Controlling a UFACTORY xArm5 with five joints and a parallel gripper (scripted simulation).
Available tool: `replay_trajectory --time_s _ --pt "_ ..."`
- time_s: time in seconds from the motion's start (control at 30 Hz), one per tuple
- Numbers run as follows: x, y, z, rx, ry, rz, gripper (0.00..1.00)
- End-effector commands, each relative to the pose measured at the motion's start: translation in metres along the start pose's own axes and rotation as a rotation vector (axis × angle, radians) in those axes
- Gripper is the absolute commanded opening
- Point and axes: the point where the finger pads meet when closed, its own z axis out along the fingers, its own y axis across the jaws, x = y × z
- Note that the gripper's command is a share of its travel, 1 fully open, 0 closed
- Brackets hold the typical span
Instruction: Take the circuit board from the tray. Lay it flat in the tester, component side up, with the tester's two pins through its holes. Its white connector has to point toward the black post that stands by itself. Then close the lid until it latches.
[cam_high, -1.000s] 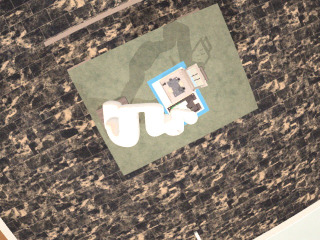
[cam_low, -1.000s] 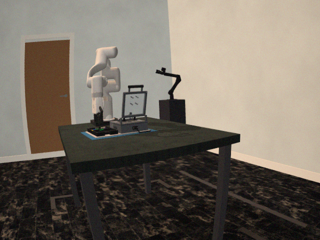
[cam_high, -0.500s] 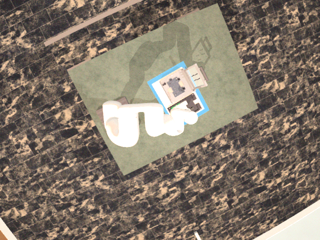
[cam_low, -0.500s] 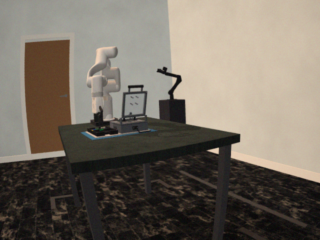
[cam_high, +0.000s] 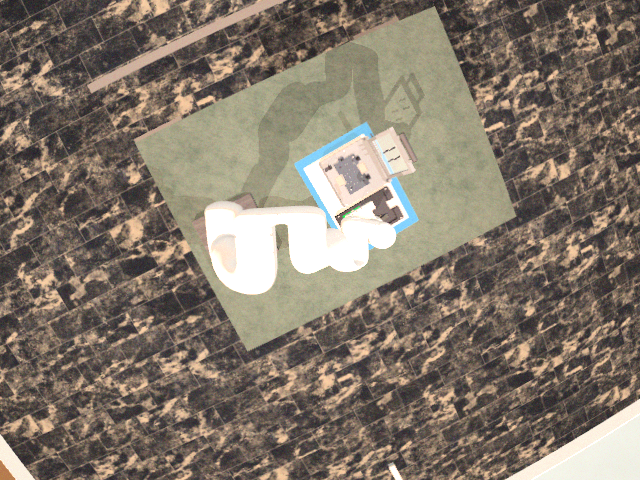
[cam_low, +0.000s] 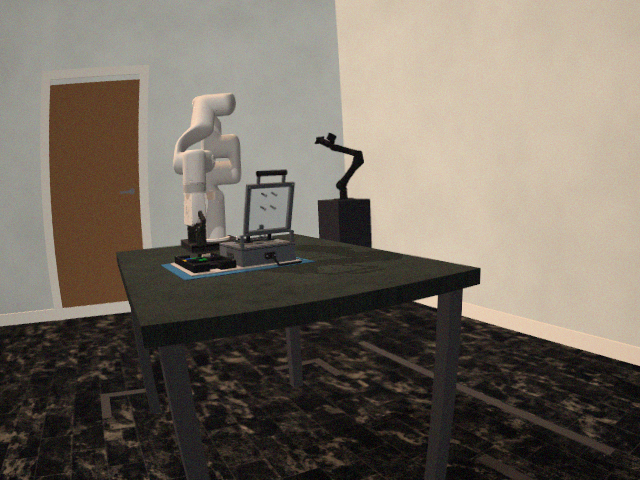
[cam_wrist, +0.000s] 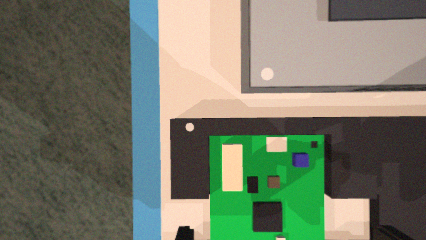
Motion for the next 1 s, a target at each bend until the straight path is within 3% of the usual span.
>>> replay_trajectory --time_s 0.0,0.97 --pt "-0.0006 0.0011 -0.0020 -0.003 -0.002 0.000 1.00" --pt "-0.0006 0.0011 -0.0068 -0.003 -0.002 0.000 1.00"
